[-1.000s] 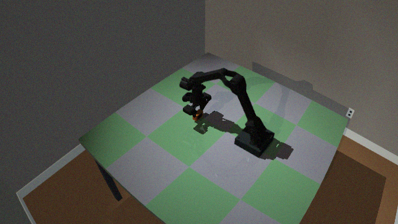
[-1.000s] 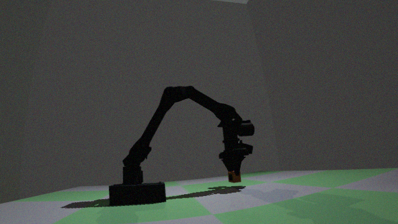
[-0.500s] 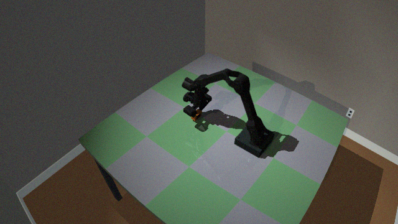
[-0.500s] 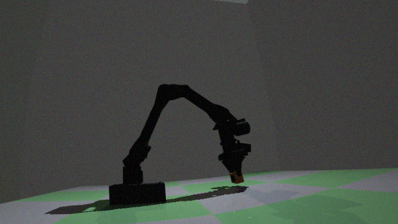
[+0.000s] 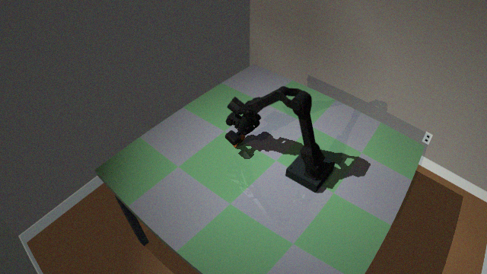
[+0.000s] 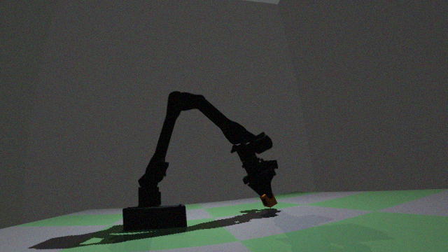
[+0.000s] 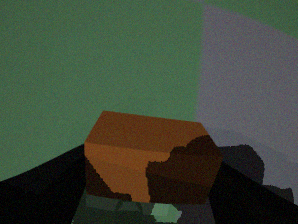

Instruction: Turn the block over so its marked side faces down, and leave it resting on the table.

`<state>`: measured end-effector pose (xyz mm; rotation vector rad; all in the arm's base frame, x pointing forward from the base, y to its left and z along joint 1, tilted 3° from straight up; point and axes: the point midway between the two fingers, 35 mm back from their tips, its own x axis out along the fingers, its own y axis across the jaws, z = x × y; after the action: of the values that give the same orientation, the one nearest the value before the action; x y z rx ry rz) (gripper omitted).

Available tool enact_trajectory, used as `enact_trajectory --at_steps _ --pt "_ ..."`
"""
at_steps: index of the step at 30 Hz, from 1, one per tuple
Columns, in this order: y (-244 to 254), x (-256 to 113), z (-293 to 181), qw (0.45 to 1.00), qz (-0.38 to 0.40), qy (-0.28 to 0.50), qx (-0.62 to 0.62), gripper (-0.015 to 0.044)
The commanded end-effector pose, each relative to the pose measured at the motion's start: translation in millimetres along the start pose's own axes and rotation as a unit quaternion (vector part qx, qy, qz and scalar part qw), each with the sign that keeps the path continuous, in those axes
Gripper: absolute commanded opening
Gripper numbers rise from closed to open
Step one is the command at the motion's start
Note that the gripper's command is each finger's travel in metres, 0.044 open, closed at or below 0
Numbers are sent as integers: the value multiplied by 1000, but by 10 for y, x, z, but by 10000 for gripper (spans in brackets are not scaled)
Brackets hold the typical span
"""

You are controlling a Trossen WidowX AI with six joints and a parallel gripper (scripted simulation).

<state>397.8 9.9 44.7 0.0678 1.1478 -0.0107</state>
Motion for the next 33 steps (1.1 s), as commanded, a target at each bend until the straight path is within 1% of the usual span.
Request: enact_trajectory --at_steps 1,10,15,25,33 --pt "1 -33 4 1000 -1 -29 3 0" --pt "0 -65 -48 996 0 -93 4 0" --pt "0 -64 -52 995 0 -99 4 0" --pt "5 186 -13 986 -2 -167 2 0" --pt "7 316 -26 975 -2 -224 1 0"
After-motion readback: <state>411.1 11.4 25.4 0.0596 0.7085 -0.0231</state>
